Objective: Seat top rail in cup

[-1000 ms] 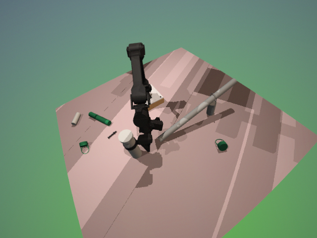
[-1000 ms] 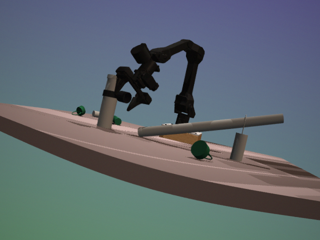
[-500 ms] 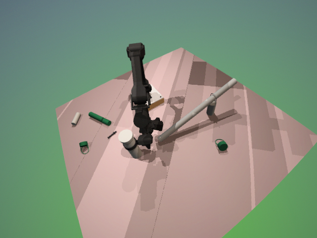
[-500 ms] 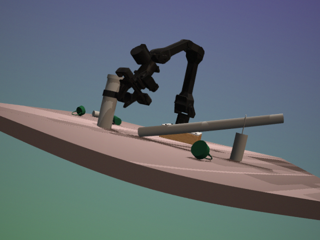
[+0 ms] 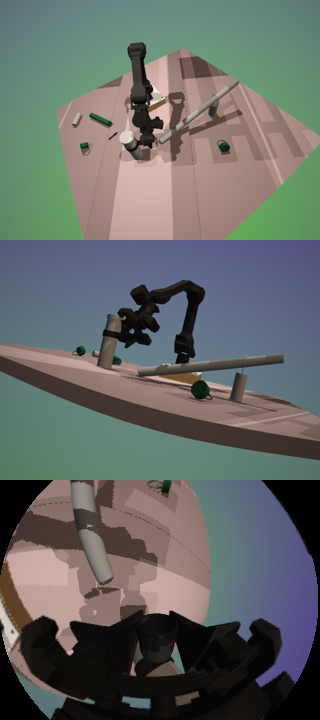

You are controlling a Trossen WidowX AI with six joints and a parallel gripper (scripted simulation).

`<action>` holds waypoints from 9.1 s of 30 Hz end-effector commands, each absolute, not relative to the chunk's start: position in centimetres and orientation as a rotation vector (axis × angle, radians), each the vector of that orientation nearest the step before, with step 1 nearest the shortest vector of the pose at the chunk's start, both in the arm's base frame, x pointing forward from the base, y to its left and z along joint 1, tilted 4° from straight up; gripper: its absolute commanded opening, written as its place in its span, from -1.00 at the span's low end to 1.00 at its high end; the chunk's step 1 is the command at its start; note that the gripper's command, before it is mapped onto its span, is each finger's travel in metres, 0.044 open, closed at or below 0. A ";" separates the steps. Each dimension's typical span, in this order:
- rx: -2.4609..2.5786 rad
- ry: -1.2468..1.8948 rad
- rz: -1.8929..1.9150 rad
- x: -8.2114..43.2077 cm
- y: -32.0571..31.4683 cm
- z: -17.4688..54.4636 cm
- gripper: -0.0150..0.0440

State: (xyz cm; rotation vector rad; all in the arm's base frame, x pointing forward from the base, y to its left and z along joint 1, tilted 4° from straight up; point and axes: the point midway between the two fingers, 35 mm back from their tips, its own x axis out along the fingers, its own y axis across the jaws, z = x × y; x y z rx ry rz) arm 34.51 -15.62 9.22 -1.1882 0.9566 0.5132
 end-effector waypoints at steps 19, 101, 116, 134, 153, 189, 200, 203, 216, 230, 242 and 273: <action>-1.277 0.877 0.621 33.1 -15.3 9.1 -0.49; -1.334 0.767 0.738 31.6 -11.0 13.1 1.00; -0.235 0.969 0.196 30.5 -1.9 20.9 1.00; 0.012 0.986 0.074 29.5 0.1 22.5 1.00; -1.172 1.131 1.158 31.7 2.2 14.3 1.00; -1.172 1.131 1.158 32.2 2.6 8.2 1.00; -1.171 1.131 1.158 32.4 2.7 6.4 1.00; -1.171 1.131 1.158 32.5 2.7 6.0 1.00; -1.171 1.131 1.158 32.5 2.8 3.9 1.00; -1.171 1.131 1.158 32.5 2.8 3.3 0.20; -1.171 1.131 1.158 32.5 2.9 3.9 -0.49; -1.360 1.321 1.046 32.2 0.4 10.4 -0.49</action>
